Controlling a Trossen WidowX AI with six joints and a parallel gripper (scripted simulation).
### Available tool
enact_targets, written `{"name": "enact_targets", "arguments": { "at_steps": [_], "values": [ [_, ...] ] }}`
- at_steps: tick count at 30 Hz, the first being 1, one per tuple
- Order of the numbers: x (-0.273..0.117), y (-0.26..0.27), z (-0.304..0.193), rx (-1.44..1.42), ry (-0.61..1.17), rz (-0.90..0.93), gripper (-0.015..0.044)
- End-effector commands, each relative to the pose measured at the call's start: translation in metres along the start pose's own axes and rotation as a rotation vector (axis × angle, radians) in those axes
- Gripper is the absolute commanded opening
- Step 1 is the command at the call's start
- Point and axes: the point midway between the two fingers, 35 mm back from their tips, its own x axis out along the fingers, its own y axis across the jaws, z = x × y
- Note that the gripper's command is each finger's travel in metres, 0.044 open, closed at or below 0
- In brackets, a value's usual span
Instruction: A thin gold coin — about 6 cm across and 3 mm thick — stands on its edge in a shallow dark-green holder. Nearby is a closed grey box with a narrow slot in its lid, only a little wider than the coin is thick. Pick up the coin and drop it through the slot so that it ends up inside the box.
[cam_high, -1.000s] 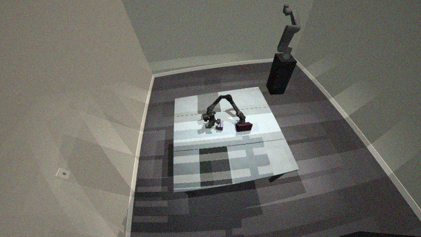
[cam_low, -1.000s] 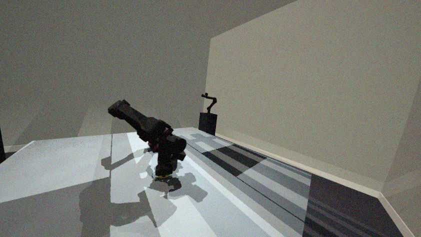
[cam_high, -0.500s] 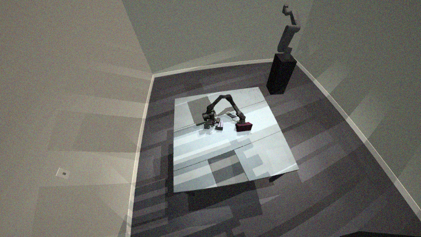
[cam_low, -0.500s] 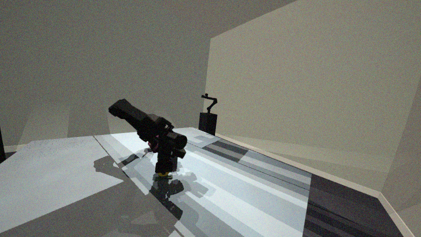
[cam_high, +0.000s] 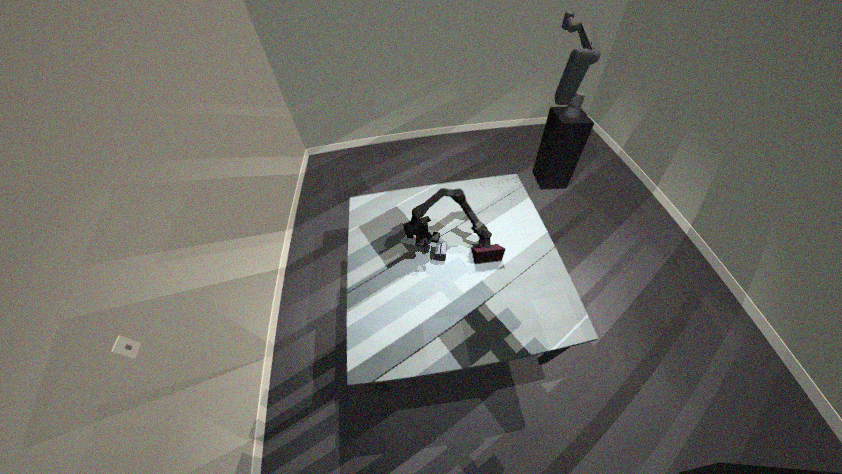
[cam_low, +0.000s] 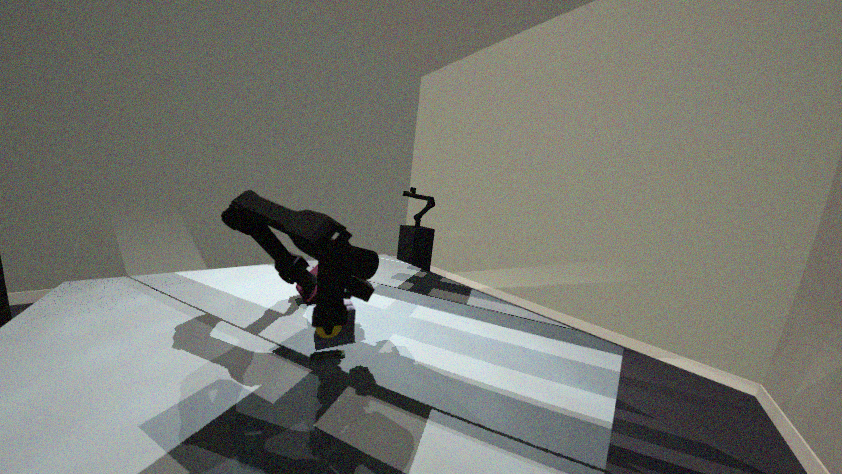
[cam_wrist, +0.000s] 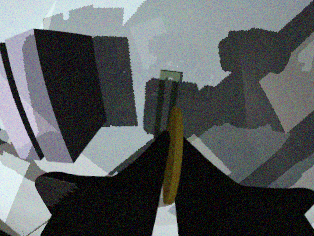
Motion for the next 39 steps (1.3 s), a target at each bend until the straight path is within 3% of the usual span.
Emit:
{"name": "enact_targets", "arguments": {
  "at_steps": [1, 13, 21, 39],
  "values": [
    [-0.013, 0.001, 0.001, 0.001, -0.004, 0.002, 0.0],
    [-0.043, 0.004, -0.001, 0.0, -0.002, 0.001, 0.0],
    [-0.043, 0.002, -0.003, -0.152, -0.001, 0.0, 0.0],
    [-0.046, 0.028, 0.006, -0.16, -0.006, 0.002, 0.0]
  ]
}}
